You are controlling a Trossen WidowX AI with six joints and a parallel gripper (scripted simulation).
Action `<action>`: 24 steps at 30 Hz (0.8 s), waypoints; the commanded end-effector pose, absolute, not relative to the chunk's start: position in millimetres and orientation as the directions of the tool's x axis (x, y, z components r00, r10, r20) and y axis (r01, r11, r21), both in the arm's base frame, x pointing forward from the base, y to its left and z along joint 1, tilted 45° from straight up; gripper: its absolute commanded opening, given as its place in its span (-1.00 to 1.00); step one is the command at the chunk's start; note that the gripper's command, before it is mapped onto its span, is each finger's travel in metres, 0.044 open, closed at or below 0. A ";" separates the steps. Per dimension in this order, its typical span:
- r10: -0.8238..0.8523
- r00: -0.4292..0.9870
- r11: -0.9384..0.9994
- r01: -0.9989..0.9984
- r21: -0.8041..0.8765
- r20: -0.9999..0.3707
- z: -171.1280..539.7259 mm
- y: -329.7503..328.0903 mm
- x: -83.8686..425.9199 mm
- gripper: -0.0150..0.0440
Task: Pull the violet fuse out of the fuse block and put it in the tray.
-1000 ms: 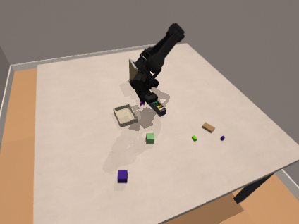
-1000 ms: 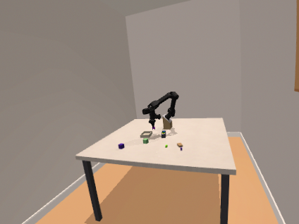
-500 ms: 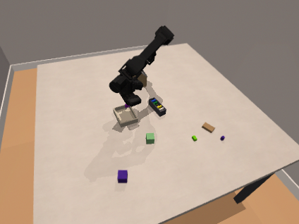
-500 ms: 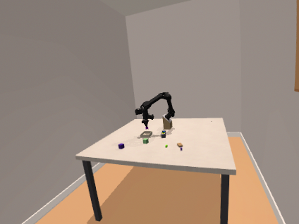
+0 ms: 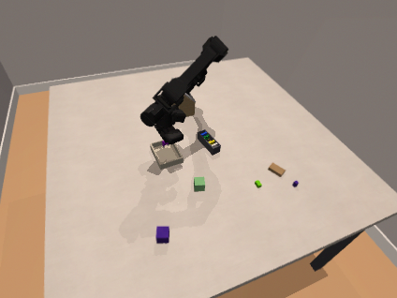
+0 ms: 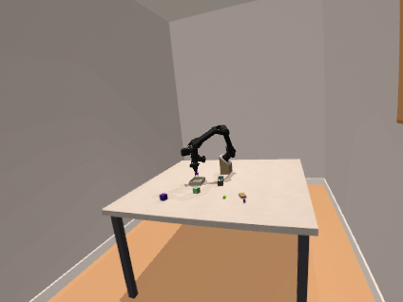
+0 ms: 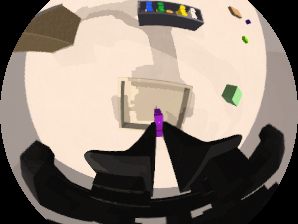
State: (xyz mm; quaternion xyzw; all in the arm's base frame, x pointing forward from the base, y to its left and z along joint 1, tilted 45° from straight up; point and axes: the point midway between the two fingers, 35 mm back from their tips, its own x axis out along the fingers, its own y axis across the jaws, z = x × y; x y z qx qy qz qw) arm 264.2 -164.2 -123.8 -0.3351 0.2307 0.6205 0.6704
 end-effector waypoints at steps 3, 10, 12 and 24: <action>0.680 0.125 0.012 -0.987 -0.159 -0.722 -131.4 -156.7 265.1 -0.49; 0.681 0.125 0.012 -0.987 -0.159 -0.722 -139.4 -148.7 266.3 -0.49; 0.681 0.125 0.012 -0.987 -0.159 -0.721 -141.6 -146.4 266.6 -0.49; 0.680 0.122 0.005 -0.987 -0.162 -0.723 -142.0 -146.2 266.8 0.22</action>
